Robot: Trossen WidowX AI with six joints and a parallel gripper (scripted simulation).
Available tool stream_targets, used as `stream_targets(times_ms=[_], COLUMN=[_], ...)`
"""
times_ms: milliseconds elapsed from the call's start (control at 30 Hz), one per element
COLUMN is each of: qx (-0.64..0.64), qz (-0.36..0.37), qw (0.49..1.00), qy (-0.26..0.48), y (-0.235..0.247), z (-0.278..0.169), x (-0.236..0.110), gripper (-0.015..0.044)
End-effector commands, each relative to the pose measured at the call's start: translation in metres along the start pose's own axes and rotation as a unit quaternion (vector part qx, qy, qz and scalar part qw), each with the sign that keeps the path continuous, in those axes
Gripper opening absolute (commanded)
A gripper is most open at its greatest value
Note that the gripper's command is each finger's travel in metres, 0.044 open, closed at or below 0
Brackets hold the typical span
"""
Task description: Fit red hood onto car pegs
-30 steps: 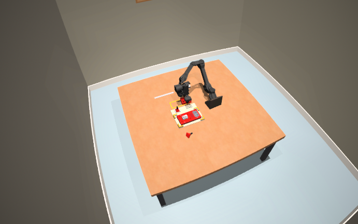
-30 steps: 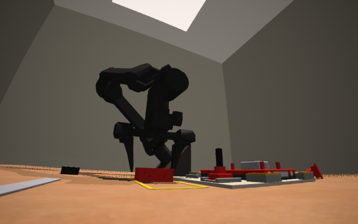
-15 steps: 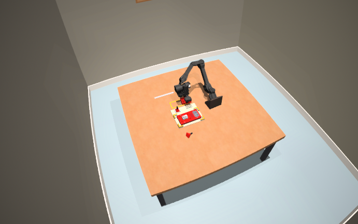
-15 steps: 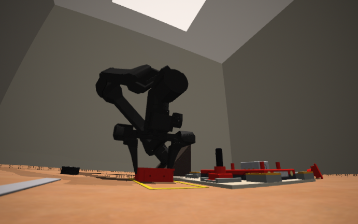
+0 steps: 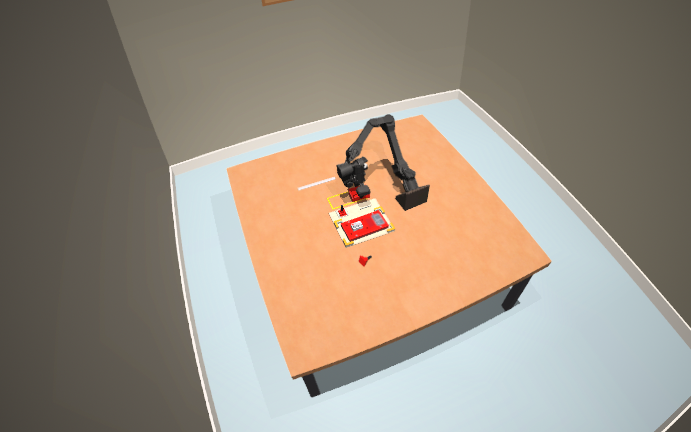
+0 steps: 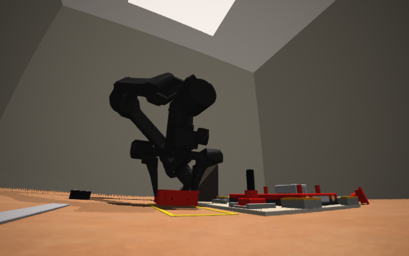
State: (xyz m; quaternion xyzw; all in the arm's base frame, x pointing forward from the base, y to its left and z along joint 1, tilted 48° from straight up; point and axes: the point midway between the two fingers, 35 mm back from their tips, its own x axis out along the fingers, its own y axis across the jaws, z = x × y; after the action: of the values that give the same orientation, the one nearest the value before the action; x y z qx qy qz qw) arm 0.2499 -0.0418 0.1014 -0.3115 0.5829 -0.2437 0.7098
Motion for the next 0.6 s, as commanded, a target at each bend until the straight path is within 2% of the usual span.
stream_targets(times_ms=[0,567], qx=[0.004,0.004], qz=[0.001,0.002], qw=[1.000,1.000], qy=[-0.003,-0.003], y=[-0.001,0.000], z=[0.002,0.002], x=[-0.008,-0.055], gripper=[0.0000,0.0000])
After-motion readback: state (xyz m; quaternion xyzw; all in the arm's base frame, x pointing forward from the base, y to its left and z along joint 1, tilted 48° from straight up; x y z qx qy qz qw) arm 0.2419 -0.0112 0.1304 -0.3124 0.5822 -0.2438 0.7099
